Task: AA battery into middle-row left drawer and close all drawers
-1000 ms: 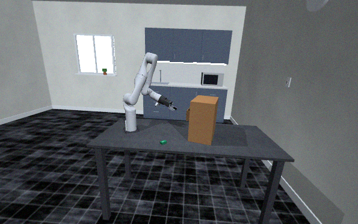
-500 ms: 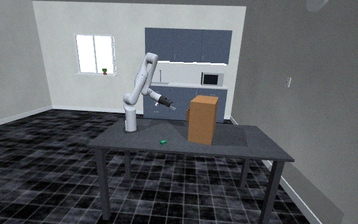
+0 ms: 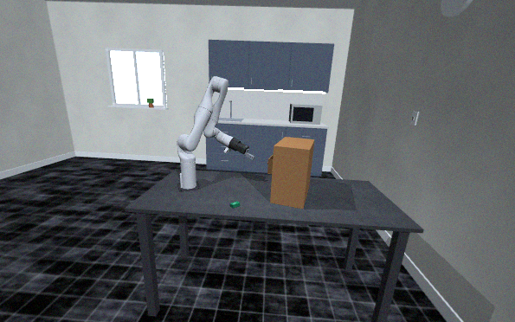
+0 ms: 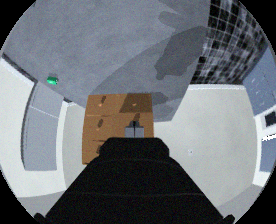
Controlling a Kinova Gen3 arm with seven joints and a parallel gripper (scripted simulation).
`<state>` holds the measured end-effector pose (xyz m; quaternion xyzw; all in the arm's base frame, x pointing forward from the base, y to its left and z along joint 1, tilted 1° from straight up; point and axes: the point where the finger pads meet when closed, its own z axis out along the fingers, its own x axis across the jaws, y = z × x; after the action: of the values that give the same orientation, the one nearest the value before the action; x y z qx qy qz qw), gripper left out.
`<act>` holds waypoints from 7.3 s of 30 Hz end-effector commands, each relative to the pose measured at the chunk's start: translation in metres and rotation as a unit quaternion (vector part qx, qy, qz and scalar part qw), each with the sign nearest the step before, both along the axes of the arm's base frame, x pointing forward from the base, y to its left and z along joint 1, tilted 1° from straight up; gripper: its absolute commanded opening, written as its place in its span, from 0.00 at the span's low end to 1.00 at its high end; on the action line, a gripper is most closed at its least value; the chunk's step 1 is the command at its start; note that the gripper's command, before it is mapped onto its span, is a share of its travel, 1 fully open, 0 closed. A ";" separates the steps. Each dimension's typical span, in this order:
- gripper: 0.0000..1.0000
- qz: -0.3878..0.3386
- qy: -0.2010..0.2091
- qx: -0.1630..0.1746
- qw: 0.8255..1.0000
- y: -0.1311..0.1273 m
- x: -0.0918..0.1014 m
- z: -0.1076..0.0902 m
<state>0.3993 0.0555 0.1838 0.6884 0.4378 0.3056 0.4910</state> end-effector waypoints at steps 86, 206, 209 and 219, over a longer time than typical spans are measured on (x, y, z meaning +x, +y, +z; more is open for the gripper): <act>0.00 -0.001 0.000 -0.007 1.000 -0.030 0.053 -0.019; 0.00 -0.001 0.000 -0.007 1.000 -0.029 0.051 -0.018; 0.00 -0.001 0.000 -0.007 1.000 -0.029 0.051 -0.018; 0.00 -0.001 0.000 -0.007 1.000 -0.029 0.051 -0.018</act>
<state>0.4509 0.0246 0.1655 0.6845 0.4400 0.3018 0.4968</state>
